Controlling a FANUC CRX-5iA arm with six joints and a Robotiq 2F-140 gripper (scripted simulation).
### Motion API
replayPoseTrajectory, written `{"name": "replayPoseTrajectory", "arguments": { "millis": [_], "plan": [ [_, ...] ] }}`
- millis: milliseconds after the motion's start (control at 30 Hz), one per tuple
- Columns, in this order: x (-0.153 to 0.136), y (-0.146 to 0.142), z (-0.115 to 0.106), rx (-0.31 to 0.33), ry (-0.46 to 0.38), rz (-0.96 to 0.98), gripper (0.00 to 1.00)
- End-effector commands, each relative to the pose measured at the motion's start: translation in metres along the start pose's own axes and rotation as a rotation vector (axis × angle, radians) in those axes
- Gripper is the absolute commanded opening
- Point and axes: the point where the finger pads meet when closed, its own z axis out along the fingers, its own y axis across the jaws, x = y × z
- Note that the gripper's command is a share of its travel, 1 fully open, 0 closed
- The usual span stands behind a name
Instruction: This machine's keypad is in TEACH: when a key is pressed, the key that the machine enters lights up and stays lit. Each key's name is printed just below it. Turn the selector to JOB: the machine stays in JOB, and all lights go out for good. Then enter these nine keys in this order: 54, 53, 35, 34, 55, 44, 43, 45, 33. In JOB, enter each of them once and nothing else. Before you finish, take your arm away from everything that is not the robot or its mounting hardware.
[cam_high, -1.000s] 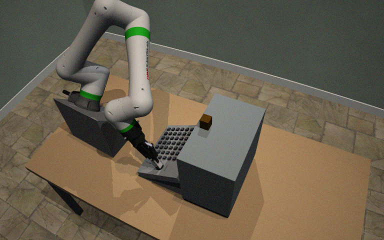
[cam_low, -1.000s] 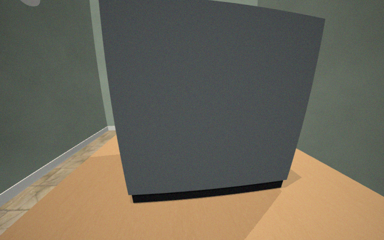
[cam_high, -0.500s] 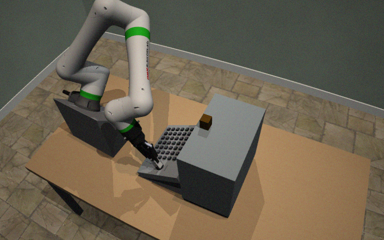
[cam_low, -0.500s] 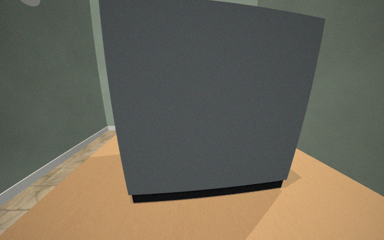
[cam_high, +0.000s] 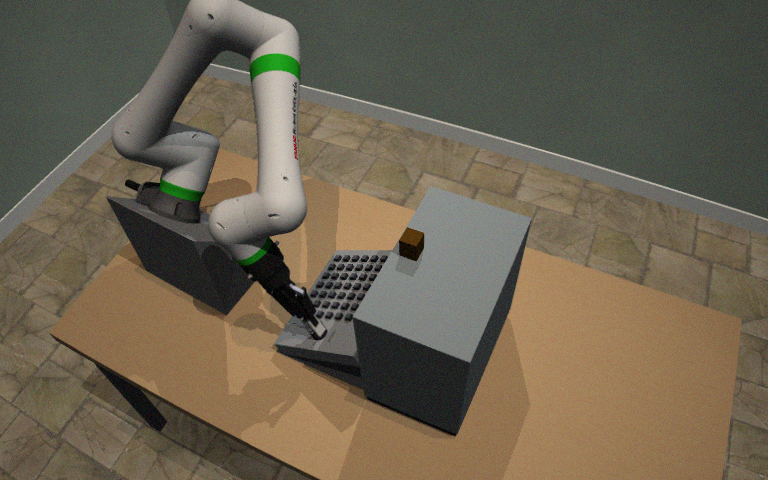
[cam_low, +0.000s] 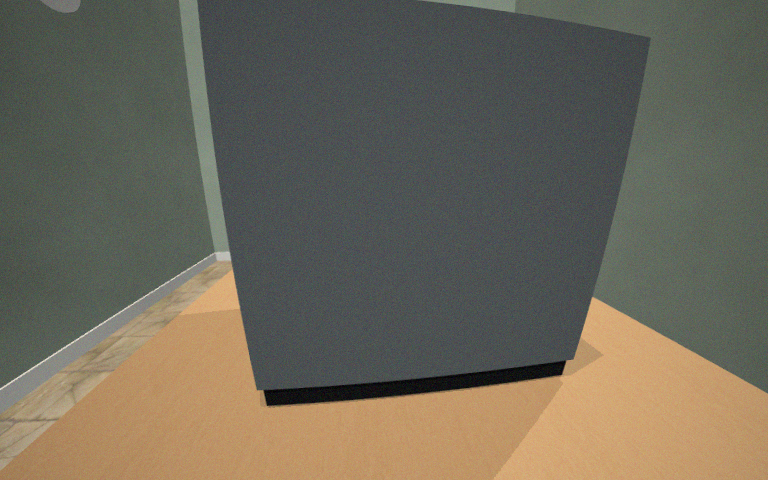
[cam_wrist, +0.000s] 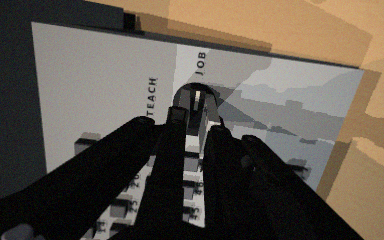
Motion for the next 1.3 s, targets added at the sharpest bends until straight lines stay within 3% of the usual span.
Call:
{"name": "replayPoseTrajectory", "arguments": {
  "millis": [0,500,533,1267],
  "plan": [
    [0.0002,0.0001,0.0000,0.001,0.000,0.006,0.00],
    [0.0002,0.0001,0.0000,0.001,0.000,0.006,0.00],
    [0.0002,0.0001,0.0000,0.001,0.000,0.006,0.33],
    [0.0002,0.0001,0.0000,0.001,0.000,0.006,0.33]
  ]
}}
